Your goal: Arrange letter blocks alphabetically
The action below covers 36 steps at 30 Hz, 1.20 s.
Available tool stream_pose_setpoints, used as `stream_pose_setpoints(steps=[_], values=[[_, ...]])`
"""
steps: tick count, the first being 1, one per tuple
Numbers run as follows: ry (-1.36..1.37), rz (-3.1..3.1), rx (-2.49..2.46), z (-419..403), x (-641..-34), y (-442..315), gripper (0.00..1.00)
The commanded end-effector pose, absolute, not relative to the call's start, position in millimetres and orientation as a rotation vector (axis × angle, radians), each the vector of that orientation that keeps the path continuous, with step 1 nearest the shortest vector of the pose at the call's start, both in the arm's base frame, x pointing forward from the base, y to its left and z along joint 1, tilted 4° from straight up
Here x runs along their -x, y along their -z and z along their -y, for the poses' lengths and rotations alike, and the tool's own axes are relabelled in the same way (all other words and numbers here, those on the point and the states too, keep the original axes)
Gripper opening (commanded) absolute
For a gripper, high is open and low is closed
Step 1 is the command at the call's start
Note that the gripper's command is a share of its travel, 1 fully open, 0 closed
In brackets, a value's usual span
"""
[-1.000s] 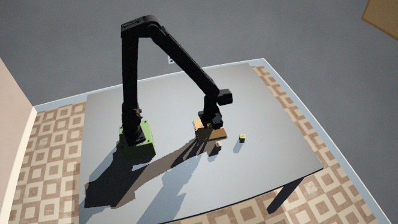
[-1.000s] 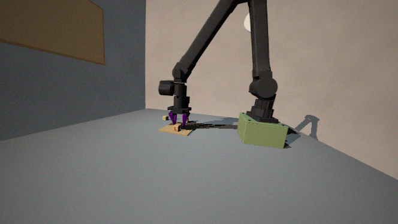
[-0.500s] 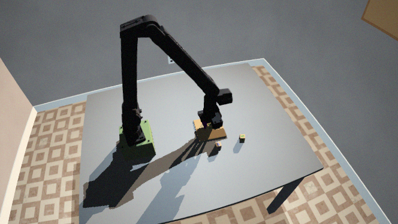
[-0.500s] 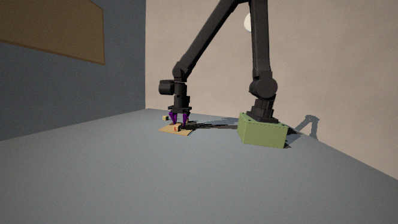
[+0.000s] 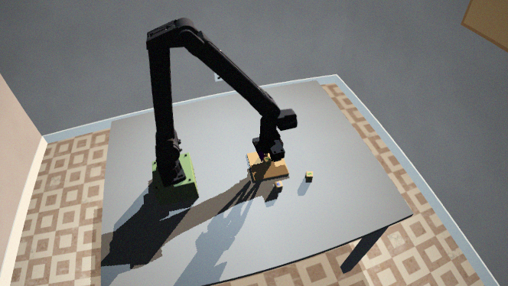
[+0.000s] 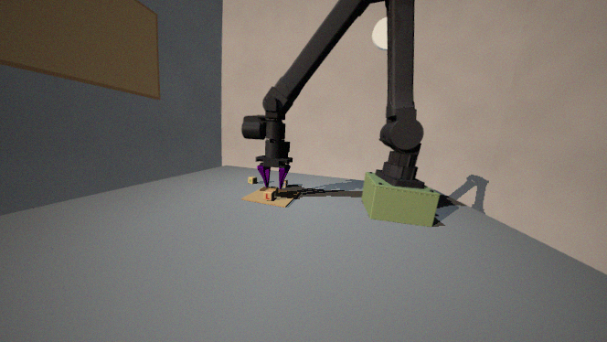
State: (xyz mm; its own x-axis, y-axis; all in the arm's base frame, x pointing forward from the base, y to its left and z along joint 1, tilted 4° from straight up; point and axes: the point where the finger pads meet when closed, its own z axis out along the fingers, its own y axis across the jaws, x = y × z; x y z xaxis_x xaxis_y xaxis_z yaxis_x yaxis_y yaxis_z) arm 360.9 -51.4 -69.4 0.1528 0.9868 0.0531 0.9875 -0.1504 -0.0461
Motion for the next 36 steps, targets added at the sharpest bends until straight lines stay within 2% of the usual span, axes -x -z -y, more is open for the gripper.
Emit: stream_pose_setpoints(steps=[1, 36], values=[[0.087, 2.035, 2.376, 61.5, -393.4, 40.1, 0.45], [0.089, 2.042, 2.373, 63.1, -394.0, 16.6, 0.45]])
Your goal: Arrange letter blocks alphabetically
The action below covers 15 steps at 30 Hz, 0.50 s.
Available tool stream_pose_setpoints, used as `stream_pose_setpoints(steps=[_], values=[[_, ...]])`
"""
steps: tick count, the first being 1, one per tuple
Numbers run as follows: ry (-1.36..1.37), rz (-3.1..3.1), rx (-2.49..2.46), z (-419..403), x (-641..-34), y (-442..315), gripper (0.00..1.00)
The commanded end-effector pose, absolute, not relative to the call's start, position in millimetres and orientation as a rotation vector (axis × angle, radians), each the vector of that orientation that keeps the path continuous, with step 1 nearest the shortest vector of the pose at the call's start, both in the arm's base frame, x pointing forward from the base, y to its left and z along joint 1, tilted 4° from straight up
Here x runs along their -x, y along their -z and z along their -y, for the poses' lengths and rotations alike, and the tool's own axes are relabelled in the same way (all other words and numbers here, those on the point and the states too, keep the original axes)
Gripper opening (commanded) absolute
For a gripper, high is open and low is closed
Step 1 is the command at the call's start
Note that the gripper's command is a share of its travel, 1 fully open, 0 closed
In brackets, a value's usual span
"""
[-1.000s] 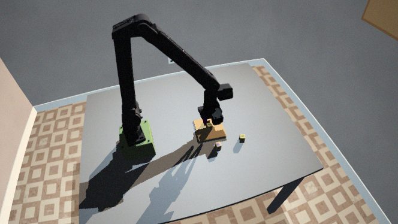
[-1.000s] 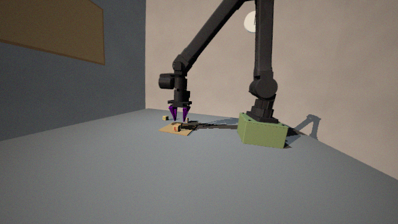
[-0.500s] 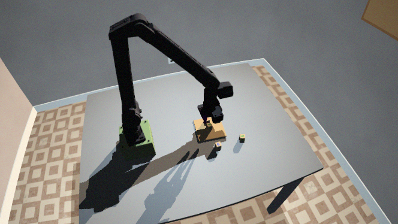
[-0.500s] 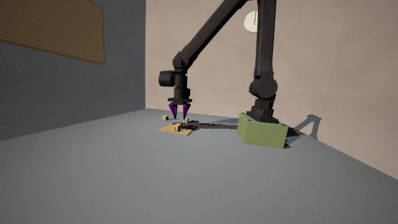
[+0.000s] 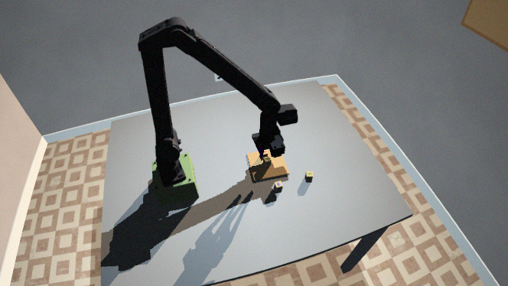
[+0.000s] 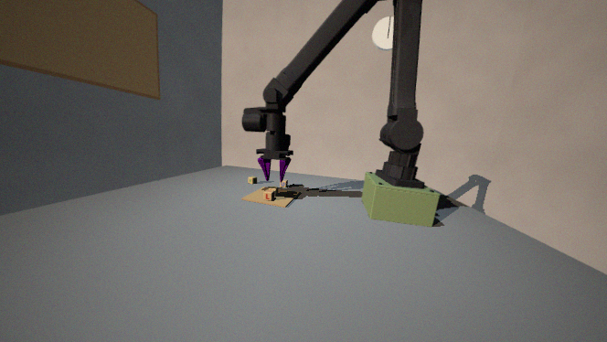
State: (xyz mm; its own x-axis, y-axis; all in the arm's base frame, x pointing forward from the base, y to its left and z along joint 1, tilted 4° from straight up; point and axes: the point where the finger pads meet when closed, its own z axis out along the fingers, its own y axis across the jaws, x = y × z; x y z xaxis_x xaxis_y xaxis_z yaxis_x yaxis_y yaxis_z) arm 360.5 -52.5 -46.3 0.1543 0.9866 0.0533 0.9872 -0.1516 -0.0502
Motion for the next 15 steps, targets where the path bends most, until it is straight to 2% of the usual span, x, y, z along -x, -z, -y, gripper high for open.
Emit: stream_pose_setpoints(steps=[1, 15], values=[[0.090, 2.042, 2.373, 63.2, -394.0, 14.7, 0.45], [0.092, 2.046, 2.374, 64.6, -394.6, -17.6, 0.45]])
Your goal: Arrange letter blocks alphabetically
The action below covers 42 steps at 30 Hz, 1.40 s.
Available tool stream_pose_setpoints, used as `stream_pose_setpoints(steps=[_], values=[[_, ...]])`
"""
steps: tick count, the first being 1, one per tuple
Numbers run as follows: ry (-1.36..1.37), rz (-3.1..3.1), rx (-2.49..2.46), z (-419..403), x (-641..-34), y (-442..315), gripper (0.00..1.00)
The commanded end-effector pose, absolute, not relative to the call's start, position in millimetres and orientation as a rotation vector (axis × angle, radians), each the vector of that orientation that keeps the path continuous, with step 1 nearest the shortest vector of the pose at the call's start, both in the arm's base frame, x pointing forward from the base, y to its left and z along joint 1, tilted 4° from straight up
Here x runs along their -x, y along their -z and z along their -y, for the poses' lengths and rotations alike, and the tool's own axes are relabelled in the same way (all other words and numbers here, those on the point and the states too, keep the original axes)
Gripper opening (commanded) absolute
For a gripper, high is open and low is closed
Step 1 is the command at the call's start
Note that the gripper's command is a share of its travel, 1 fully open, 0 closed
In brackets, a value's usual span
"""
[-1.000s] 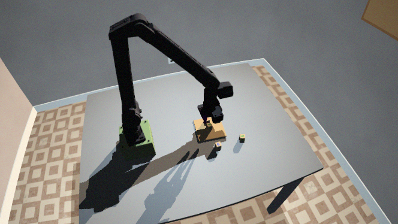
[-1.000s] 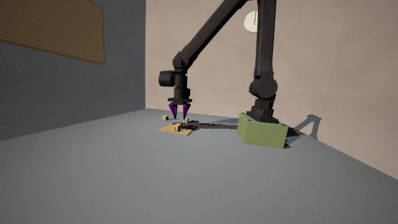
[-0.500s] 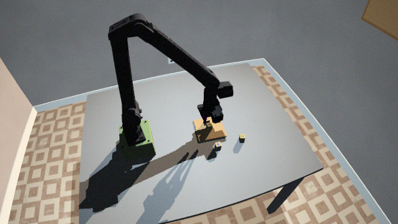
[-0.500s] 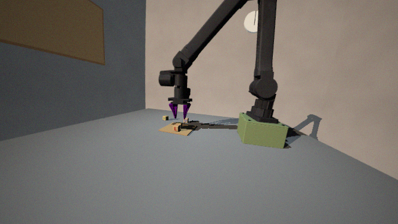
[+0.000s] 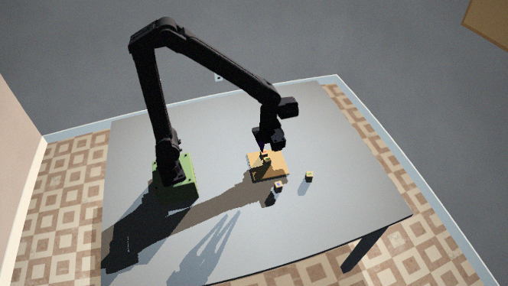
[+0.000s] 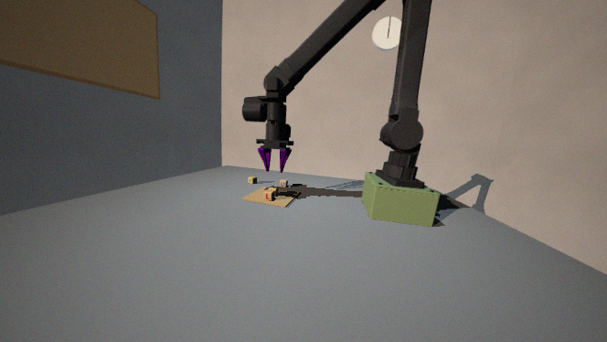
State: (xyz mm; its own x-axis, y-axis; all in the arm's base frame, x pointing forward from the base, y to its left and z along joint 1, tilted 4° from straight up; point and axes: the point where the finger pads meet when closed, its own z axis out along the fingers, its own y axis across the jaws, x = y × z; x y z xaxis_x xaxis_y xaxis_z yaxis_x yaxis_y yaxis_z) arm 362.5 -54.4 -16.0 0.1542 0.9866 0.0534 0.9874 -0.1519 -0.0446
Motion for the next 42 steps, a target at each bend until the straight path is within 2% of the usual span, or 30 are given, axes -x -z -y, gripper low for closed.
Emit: stream_pose_setpoints(steps=[1, 11, 12, 42], values=[[0.093, 2.045, 2.375, 65.1, -394.6, -19.7, 0.45], [0.071, 2.034, 2.363, 64.2, -392.3, -17.6, 0.45], [0.074, 2.036, 2.364, 64.2, -392.7, -18.8, 1.00], [0.074, 2.036, 2.365, 64.2, -392.7, -18.8, 1.00]])
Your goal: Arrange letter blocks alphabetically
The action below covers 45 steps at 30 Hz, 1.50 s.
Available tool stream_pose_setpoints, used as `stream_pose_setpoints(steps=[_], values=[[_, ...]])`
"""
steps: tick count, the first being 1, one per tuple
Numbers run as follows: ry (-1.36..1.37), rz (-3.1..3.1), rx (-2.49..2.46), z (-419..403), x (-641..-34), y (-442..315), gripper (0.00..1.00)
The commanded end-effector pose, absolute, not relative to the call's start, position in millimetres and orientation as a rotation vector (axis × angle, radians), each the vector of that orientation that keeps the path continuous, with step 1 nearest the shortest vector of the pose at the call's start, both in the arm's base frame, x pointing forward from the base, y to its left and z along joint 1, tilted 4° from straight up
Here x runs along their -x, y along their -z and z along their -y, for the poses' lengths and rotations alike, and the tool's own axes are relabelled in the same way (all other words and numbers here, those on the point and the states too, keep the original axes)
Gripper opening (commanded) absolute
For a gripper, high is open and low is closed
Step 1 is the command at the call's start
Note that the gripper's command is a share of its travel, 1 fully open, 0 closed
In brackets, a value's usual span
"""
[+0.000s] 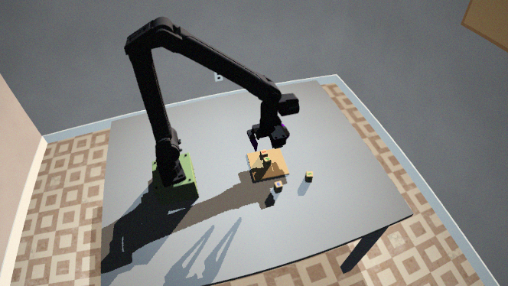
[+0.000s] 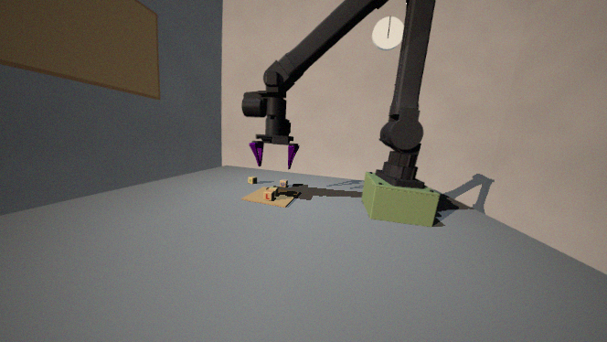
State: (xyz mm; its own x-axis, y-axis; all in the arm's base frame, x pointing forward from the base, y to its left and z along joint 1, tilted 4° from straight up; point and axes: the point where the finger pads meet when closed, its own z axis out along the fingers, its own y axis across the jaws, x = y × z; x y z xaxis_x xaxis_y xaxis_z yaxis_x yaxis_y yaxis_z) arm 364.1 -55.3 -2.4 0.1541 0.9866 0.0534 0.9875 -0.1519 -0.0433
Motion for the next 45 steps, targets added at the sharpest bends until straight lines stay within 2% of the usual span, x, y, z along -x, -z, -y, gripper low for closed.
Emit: stream_pose_setpoints(steps=[1, 16, 27, 33, 34, 45], values=[[0.074, 2.036, 2.365, 64.2, -392.7, -18.8, 1.00], [0.058, 1.997, 2.382, 68.7, -393.5, -12.8, 1.00], [0.042, 1.604, 2.665, 185.3, -479.8, 4.6, 1.00], [0.041, 1.533, 2.706, 208.3, -490.5, 10.3, 1.00], [0.083, 1.582, 2.714, 198.6, -500.6, -11.7, 0.58], [0.058, 1.540, 2.717, 209.2, -492.7, 1.5, 0.58]])
